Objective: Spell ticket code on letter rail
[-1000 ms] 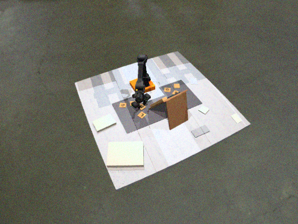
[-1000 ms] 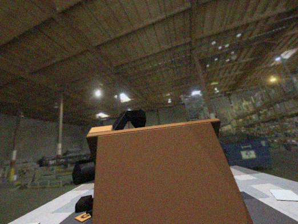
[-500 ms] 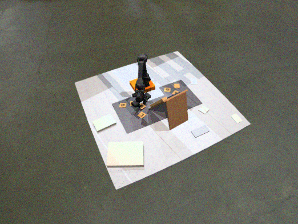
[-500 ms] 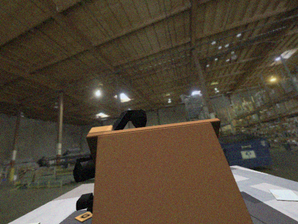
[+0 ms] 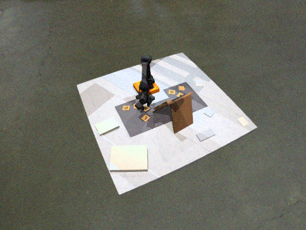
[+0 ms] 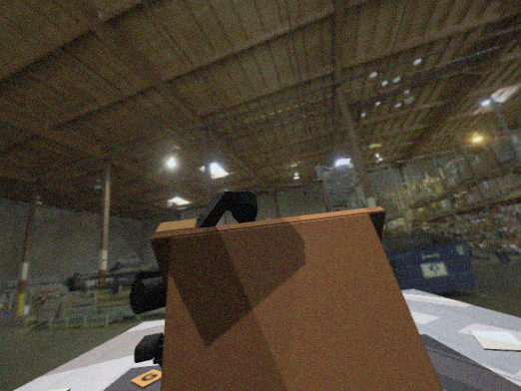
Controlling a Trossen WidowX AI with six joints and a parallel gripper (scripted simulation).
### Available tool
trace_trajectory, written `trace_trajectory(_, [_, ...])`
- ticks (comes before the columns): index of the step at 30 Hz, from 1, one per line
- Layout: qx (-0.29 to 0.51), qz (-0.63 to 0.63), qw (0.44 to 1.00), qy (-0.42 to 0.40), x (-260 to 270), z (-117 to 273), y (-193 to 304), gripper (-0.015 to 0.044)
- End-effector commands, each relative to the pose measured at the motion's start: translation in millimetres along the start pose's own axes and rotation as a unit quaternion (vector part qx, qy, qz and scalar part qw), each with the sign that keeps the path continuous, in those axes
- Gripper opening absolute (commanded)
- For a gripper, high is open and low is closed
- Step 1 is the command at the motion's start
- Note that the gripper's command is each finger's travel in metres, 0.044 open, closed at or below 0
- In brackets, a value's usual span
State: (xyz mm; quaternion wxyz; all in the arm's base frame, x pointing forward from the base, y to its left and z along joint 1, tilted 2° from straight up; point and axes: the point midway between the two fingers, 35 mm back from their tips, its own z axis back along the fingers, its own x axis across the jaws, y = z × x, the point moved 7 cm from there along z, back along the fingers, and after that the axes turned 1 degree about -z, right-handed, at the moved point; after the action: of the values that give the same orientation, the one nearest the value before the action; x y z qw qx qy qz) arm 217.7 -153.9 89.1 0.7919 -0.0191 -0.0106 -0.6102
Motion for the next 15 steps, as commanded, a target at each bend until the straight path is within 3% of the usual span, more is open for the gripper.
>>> trace_trajectory(1, [0.0,-0.002,1.0,-0.002,0.5,3.0,0.3,0.0])
trace_trajectory(15, [0.0,-0.002,1.0,-0.002,-0.8,8.9,-0.5,0.0])
